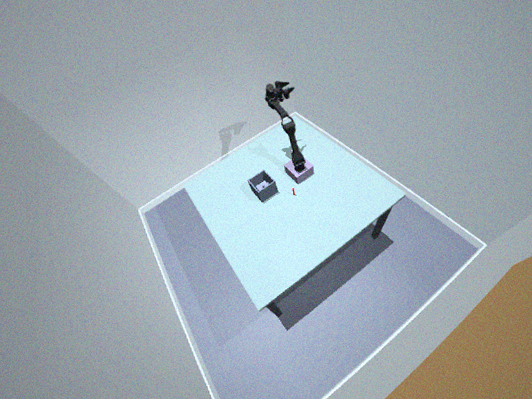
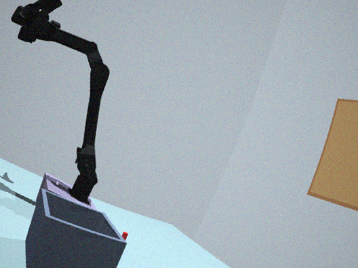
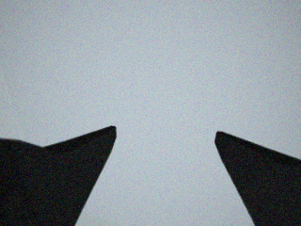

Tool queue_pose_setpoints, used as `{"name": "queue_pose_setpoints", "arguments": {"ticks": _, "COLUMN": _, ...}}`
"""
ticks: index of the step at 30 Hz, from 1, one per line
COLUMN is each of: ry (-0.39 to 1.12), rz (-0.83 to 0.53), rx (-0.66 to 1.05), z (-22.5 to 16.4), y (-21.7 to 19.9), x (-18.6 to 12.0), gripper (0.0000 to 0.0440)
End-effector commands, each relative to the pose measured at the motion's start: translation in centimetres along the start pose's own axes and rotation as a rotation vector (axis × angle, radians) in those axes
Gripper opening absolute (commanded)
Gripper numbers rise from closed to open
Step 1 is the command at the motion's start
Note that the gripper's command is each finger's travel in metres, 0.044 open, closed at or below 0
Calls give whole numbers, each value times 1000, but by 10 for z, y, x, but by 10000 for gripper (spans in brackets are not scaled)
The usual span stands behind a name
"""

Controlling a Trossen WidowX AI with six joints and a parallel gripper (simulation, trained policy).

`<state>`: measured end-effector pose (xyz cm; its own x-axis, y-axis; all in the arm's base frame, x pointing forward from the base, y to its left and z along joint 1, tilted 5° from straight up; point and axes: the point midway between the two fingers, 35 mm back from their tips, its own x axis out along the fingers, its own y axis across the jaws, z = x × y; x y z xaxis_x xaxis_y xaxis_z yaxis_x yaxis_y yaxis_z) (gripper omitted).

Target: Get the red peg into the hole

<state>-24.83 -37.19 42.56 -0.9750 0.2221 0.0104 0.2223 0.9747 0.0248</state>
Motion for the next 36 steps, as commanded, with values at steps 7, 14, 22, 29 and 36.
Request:
{"name": "queue_pose_setpoints", "arguments": {"ticks": 7, "ry": -6, "rz": -72, "rx": 11, "z": -7, "y": -5, "x": -36, "gripper": 440}}
{"name": "queue_pose_setpoints", "arguments": {"ticks": 14, "ry": 4, "rz": -228, "rx": 81, "z": -29, "y": -5, "x": -87, "gripper": 440}}
{"name": "queue_pose_setpoints", "arguments": {"ticks": 22, "ry": 12, "rz": -440, "rx": 164, "z": -59, "y": 8, "x": -146, "gripper": 440}}
{"name": "queue_pose_setpoints", "arguments": {"ticks": 29, "ry": 13, "rz": -635, "rx": 226, "z": -82, "y": 24, "x": -195, "gripper": 440}}
{"name": "queue_pose_setpoints", "arguments": {"ticks": 36, "ry": 6, "rz": -831, "rx": 281, "z": -100, "y": 44, "x": -241, "gripper": 440}}
